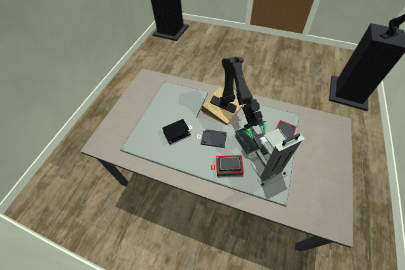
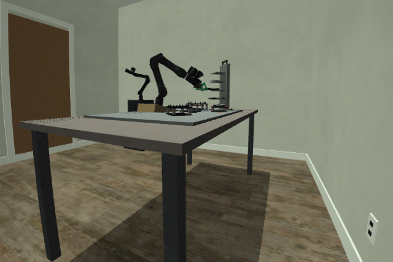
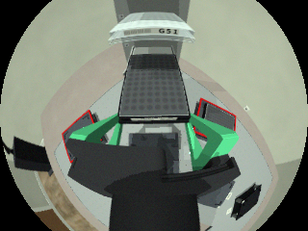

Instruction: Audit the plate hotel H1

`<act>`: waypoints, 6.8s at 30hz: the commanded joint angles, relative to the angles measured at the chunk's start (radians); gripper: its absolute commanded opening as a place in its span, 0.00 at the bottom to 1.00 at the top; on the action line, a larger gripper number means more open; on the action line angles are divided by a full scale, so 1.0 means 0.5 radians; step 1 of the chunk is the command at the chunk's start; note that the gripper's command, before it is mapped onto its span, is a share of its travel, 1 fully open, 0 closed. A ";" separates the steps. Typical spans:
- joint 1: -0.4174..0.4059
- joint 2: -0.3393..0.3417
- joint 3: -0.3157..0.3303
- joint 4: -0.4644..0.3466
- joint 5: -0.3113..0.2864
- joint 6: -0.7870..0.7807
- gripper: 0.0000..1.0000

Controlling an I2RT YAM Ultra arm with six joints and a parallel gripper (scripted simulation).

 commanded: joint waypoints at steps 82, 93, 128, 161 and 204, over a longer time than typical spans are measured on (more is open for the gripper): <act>0.045 0.144 0.083 0.215 0.036 0.015 0.86; 0.049 0.201 0.101 0.254 0.043 0.015 0.86; 0.058 0.237 0.127 0.289 0.050 0.016 0.86; 0.040 0.246 0.082 0.286 0.041 0.013 1.00; -0.016 -0.180 -0.143 0.059 -0.005 -0.007 1.00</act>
